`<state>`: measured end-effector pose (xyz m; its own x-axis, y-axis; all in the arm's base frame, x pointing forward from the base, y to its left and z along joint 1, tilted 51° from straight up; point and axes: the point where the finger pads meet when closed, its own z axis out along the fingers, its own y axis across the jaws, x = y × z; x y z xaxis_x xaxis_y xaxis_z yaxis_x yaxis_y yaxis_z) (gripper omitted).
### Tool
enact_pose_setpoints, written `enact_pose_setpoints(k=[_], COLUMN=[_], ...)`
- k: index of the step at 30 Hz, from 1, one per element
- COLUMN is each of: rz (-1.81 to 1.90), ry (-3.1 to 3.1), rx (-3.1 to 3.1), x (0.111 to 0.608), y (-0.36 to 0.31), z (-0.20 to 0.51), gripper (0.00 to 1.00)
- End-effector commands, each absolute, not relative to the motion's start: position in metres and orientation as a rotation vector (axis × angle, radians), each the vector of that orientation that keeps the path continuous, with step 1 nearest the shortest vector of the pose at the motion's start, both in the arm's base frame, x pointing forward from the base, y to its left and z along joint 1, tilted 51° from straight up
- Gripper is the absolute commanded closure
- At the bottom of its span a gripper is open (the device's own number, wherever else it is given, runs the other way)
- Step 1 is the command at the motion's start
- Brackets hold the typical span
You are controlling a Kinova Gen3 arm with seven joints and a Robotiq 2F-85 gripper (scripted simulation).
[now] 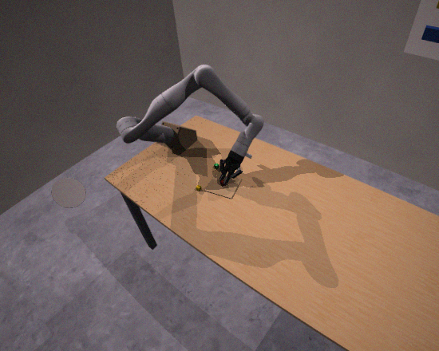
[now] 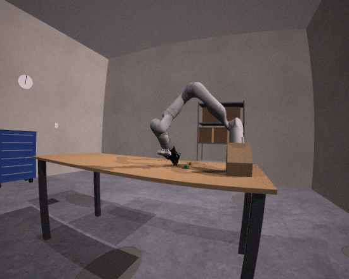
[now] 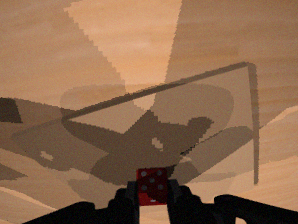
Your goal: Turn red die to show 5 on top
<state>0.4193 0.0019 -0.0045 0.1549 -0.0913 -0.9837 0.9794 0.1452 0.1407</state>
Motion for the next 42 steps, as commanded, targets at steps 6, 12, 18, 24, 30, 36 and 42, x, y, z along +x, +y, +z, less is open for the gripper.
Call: enact_pose_setpoints(k=[6,12,18,24,30,36,42], rz=[-1.035,-1.035,-1.035,-1.035,-1.035,-1.035,-1.035], ry=[1.095,1.095,1.095,1.095,1.095,1.095,1.095], rx=[1.108,1.108,1.108,1.108,1.108,1.108,1.108], x=[0.422,0.421,0.419,0.414,0.409,0.407,0.407], y=[0.002,0.004,0.011,0.029,0.046,0.053,0.054], z=[-0.009,-0.007,-0.001,0.014,0.028,0.033,0.035], gripper=[0.85,0.85,0.85,0.85,0.85,0.85,0.85])
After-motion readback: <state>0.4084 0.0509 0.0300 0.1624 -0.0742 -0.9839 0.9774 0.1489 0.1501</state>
